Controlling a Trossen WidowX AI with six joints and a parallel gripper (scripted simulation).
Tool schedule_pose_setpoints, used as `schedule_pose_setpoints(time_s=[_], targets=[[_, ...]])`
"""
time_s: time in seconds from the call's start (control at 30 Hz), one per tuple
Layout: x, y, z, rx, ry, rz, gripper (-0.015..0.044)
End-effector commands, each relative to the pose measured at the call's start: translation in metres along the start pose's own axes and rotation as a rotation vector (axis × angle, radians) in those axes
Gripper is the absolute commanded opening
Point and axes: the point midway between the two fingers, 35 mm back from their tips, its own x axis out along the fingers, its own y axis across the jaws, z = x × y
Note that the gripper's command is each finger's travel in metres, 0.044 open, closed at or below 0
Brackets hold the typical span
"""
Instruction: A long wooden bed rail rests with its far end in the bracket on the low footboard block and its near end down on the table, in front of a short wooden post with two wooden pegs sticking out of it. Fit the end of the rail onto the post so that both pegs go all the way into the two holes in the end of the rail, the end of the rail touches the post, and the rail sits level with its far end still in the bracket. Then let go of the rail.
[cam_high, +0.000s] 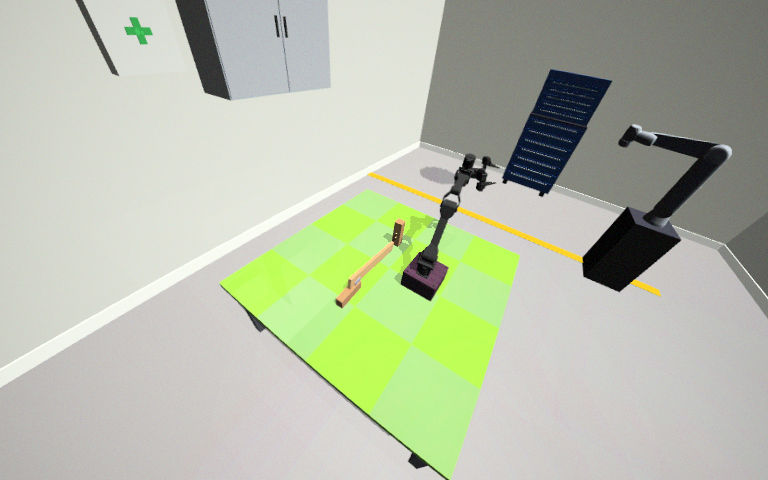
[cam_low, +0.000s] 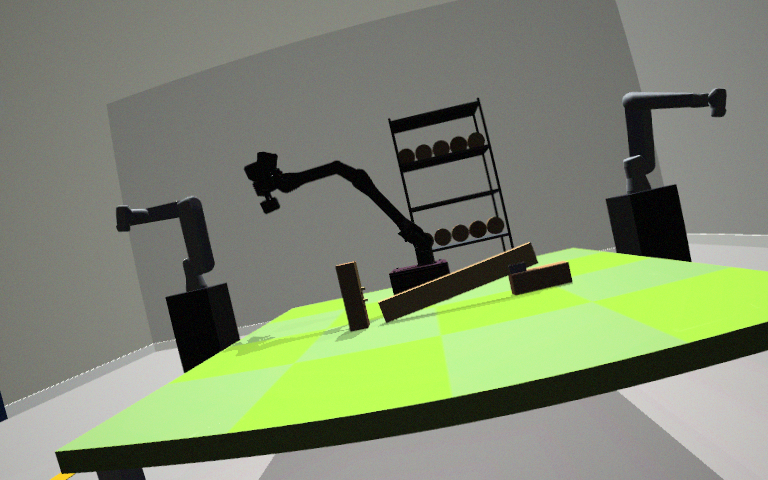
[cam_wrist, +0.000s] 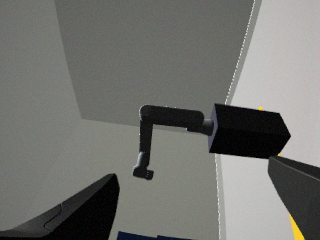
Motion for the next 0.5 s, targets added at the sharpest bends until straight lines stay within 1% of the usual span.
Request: schedule_pose_setpoints(time_s=[0.0,0.03,0.13,0.3,0.47], targets=[[-0.001,0.000,-0.001,-0.006,0.004,0.001,0.0426],[-0.004,0.000,-0.004,-0.026,0.017,0.002,0.0440],[-0.025,-0.003,-0.022,-0.159,0.103,0.019,0.0440],[-0.082,-0.015,-0.063,-0.488,0.314,0.094,0.0440],[-0.143,-0.031,-0.094,-0.824,0.505,0.214,0.0440]])
